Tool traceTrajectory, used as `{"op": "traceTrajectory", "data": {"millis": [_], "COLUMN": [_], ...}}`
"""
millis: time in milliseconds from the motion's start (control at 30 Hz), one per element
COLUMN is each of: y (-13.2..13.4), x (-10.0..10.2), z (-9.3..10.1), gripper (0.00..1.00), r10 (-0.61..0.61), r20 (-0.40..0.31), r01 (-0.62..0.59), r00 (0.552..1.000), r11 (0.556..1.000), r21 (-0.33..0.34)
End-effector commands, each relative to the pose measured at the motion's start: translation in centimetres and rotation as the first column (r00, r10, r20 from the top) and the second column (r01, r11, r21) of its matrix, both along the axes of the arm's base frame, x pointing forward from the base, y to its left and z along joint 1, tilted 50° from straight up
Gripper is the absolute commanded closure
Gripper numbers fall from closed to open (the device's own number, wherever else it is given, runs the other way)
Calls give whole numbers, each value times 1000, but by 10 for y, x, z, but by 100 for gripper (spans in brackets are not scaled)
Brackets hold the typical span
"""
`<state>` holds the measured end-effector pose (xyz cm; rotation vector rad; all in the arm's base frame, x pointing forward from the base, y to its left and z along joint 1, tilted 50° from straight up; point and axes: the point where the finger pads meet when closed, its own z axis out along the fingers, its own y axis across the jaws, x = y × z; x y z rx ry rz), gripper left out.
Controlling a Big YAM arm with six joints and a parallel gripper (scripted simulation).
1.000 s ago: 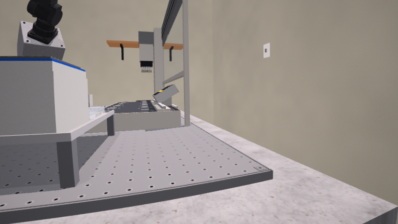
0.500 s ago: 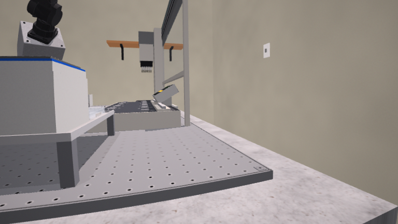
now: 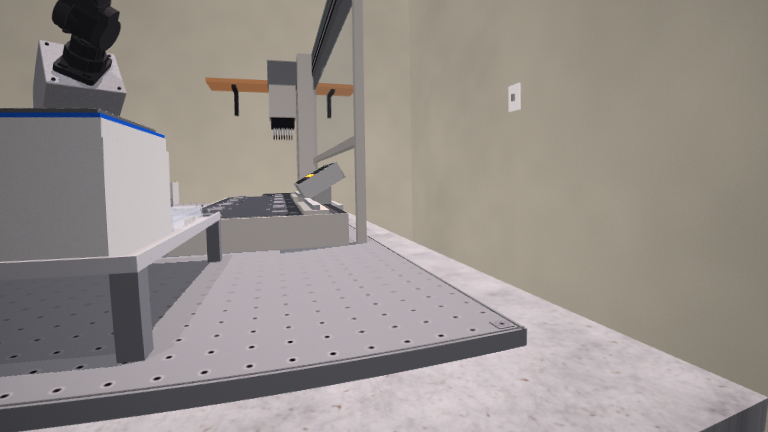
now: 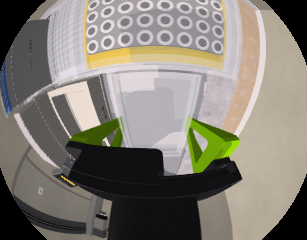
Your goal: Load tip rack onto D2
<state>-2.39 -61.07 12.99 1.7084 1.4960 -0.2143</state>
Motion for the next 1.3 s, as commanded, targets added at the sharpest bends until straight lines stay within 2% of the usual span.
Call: {"op": "traceTrajectory", "data": {"millis": [0,733,767,1267], "y": [-10,-10,-10,-10], "x": [1,2,2,2], "z": [7,6,6,6], "gripper": [100,100,0,0], "r10": [-2,-1,-1,0], "r20": [0,1,1,0], "r01": [2,1,1,0], "r00": [1000,1000,1000,1000], "r11": [1000,1000,1000,1000], "r21": [-16,-15,-15,-15]}}
